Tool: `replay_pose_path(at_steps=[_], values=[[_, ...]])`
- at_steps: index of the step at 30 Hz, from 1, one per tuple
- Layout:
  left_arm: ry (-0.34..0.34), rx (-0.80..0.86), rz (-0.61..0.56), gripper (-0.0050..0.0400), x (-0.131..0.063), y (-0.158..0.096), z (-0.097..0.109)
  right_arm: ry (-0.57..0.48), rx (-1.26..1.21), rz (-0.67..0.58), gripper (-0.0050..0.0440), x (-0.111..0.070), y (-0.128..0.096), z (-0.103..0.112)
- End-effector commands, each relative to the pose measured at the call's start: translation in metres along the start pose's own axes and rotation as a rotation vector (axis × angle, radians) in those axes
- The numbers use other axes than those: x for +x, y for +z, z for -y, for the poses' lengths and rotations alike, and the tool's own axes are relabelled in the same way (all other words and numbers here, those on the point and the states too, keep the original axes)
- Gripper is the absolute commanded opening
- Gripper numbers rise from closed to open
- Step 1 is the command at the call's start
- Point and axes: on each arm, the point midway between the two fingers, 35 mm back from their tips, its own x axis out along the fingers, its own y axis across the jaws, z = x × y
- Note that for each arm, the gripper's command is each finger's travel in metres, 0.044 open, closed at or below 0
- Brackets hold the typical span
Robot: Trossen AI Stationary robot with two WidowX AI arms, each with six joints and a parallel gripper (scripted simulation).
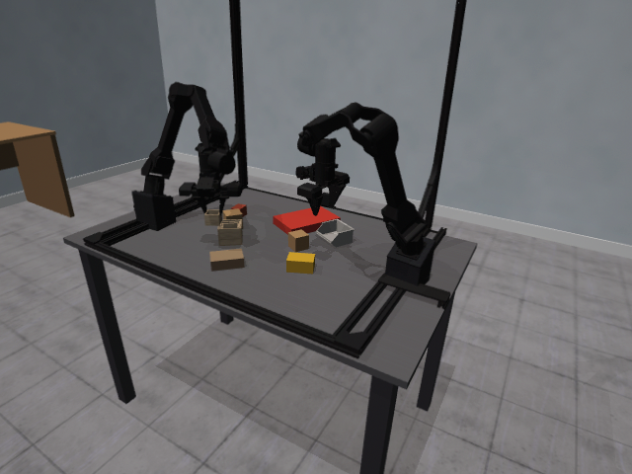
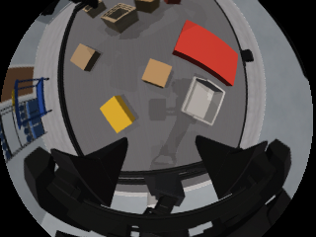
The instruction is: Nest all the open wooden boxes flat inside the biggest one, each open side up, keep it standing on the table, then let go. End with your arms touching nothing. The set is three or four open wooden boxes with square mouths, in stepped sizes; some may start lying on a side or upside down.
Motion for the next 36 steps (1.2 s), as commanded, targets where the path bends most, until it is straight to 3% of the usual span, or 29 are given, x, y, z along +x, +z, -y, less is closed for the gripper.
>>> replay_pose_path(at_steps=[1, 36], values=[[0.000, -0.001, 0.000, 0.0400, 0.000, 0.000, 0.000, 0.007, 0.115, 0.001, 0.0000, -0.004, -0.002, -0.006], [0.000, -0.001, 0.000, 0.0400, 0.000, 0.000, 0.000, 0.000, 1.089, -0.003, 0.0000, -0.015, -0.028, -0.034]])
